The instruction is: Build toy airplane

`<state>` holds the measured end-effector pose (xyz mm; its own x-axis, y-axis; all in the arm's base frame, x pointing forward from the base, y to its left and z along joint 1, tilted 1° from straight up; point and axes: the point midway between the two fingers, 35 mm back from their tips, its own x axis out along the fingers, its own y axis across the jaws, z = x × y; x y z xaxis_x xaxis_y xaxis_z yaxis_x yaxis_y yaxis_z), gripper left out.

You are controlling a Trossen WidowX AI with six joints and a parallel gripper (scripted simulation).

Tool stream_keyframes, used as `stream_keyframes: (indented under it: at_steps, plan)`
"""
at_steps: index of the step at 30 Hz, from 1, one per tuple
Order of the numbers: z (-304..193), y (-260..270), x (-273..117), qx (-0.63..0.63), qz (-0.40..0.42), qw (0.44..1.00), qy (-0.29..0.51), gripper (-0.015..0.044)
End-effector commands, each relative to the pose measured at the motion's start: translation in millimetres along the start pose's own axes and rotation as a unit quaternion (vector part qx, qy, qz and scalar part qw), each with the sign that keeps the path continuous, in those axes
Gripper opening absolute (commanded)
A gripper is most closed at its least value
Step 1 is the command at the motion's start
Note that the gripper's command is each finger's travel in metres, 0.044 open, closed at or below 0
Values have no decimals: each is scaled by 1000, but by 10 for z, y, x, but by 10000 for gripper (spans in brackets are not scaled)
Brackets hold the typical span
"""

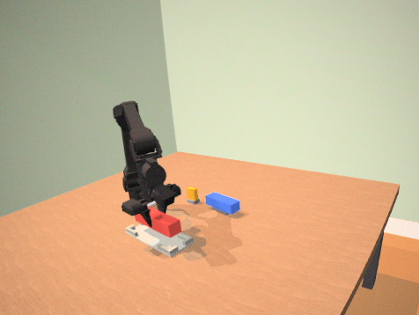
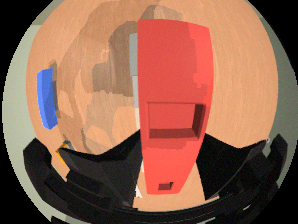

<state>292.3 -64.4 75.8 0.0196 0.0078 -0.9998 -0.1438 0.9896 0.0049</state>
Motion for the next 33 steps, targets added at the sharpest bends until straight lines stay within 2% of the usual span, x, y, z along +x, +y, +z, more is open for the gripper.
stream_keyframes:
  at_steps: [1, 14, 19, 24, 33]
  plan:
    - [-9, -1, 83, -2, 1, 1000, 4, 195]
    - [-16, -1, 218, -2, 1, 1000, 4, 195]
    - [-14, 3, 196, 0, 1, 1000, 2, 161]
    - [-14, 3, 196, 0, 1, 1000, 2, 30]
    - [-14, 3, 196, 0, 1, 1000, 2, 266]
